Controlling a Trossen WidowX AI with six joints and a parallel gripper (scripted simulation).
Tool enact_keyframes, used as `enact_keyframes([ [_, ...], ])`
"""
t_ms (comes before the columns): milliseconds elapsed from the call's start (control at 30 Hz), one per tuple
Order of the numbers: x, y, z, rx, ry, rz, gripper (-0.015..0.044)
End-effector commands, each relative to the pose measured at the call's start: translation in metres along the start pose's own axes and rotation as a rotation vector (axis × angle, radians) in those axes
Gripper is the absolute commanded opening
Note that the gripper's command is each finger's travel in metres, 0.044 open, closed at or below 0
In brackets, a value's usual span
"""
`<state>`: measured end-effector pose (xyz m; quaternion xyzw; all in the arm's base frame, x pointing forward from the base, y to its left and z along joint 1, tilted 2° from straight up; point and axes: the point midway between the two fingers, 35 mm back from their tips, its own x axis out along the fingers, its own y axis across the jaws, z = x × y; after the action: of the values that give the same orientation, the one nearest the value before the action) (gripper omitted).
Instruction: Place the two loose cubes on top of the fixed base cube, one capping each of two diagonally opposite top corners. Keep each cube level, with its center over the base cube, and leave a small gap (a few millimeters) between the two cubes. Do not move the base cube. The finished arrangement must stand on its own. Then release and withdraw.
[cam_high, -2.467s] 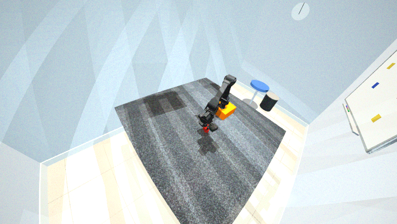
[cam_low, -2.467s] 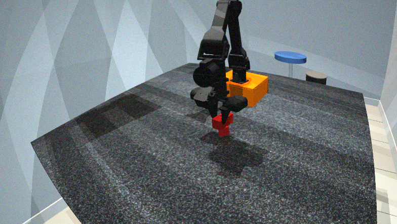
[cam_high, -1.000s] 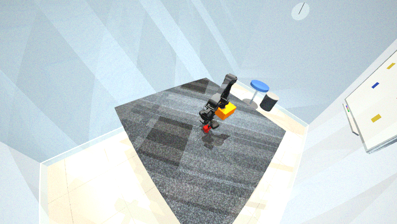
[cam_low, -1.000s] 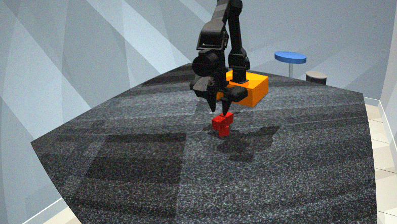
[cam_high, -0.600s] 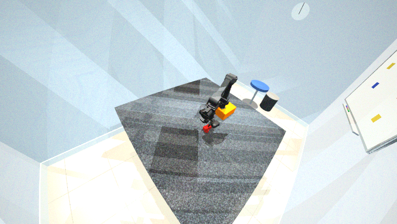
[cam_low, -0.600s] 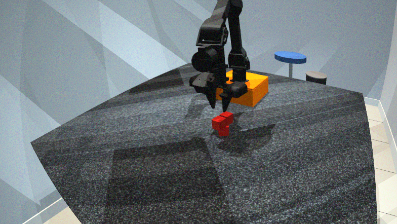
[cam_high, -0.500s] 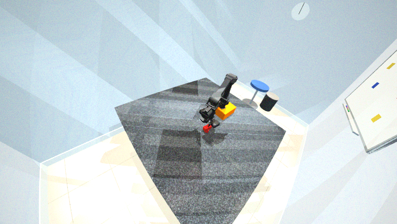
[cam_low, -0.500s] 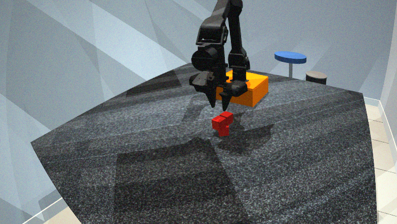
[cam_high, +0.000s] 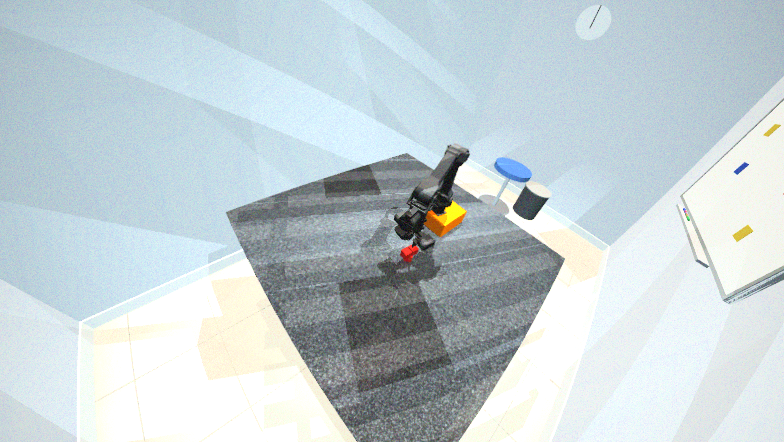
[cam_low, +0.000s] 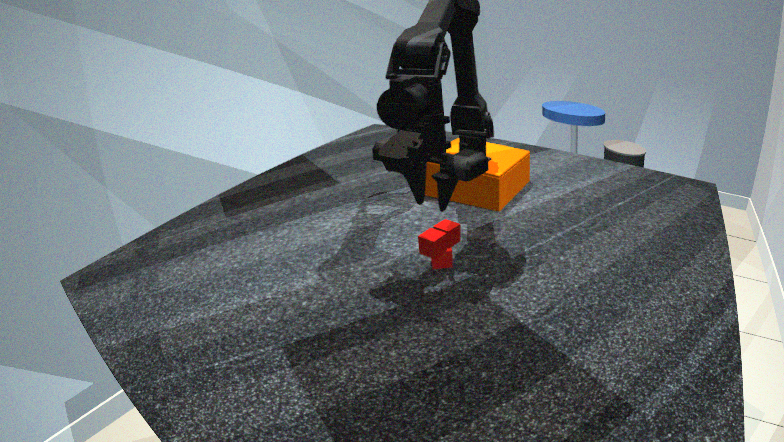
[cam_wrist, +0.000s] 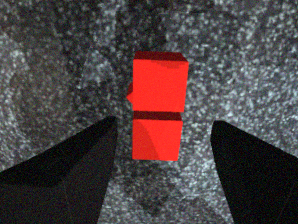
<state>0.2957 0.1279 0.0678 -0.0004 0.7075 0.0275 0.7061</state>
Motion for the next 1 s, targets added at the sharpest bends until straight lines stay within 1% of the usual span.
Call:
enact_keyframes([
  [0,-0.003,0.001,0.002,-0.003,-0.007,0.003,0.0205],
  [233,-0.009,0.0,0.0,0.0,-0.001,0.0,0.0389],
  [267,-0.01,0.0,0.0,0.0,-0.001,0.0,0.04],
  [633,-0.011,0.004,-0.004,-0.005,0.003,-0.002,0.04],
  [733,-0.012,0.026,-0.016,-0.033,-0.007,-0.006,0.04],
  [967,-0.014,0.093,-0.064,-0.019,0.002,0.004,0.04],
])
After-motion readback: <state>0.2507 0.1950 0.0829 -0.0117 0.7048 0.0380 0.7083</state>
